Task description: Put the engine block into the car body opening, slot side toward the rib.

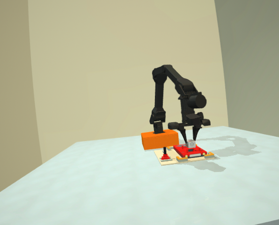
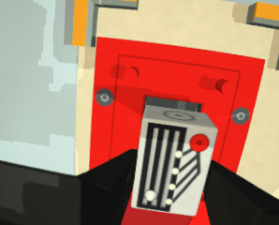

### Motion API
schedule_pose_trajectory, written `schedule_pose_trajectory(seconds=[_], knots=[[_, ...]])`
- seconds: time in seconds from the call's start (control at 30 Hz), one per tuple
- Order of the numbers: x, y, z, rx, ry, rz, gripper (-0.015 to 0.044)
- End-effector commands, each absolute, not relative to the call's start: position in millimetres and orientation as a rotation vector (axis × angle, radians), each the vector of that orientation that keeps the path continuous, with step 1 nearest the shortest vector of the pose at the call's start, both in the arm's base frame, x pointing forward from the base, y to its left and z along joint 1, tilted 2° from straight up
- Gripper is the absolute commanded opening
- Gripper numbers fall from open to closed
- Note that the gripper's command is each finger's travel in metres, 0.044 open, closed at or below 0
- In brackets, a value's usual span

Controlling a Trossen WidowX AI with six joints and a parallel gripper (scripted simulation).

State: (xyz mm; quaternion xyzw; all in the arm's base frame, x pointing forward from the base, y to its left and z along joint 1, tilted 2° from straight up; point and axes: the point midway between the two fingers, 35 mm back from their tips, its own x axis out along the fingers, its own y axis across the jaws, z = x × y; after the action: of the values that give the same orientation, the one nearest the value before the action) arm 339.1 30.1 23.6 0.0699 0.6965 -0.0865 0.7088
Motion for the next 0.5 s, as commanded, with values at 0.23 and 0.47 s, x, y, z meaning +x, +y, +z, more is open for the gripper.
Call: schedule_pose_trajectory(seconds=[0.23,0.47], knots=[[339.1,30.3,21.5,0.157,1.547,-0.191,0.0159],[339.1,30.2,20.5,0.151,1.547,-0.184,0.0159]])
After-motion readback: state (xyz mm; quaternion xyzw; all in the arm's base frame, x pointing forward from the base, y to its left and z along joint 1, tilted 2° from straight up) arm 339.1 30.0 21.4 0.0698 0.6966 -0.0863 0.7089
